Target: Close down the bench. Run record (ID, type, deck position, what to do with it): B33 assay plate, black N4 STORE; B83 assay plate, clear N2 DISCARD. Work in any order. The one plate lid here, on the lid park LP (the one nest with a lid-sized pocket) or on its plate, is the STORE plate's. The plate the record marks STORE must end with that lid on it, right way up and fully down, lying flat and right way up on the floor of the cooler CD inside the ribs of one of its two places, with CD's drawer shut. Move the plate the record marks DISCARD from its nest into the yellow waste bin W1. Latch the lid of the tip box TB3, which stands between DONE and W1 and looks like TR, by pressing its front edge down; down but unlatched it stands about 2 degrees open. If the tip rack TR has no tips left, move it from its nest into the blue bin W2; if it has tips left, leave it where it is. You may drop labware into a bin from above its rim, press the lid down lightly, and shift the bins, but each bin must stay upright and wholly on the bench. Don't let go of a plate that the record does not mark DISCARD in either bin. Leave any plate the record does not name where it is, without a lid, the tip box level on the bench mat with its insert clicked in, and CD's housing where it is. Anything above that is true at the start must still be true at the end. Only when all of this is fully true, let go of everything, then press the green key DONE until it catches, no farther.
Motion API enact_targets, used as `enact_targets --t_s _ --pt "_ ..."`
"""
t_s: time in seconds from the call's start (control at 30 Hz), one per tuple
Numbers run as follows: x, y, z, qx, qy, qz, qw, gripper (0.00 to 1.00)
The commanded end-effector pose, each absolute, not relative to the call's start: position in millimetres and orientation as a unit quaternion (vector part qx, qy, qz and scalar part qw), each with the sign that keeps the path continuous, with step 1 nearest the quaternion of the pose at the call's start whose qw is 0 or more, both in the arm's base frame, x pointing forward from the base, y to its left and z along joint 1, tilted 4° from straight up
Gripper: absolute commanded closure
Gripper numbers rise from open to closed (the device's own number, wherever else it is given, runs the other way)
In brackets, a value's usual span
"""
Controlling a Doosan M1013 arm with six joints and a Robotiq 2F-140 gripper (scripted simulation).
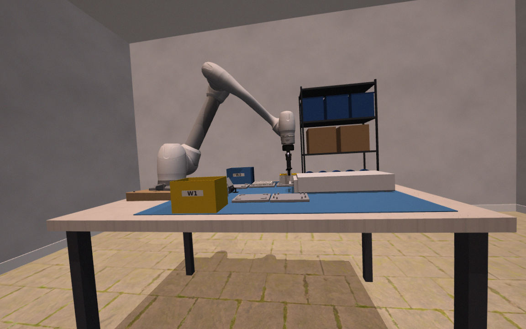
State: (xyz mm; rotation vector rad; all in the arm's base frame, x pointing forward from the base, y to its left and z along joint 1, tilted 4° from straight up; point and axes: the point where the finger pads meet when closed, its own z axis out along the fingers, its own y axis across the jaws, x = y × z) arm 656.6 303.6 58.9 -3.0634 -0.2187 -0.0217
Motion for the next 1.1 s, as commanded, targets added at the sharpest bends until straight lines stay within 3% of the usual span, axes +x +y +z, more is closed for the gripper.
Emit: enact_targets --t_s 0.0,1.07 --pt "656.6 303.6 59.4 -0.997 -0.071 -0.007 0.035 1.0" --pt "656.5 302.9 68.8 -0.997 -0.071 -0.007 0.035 1.0"
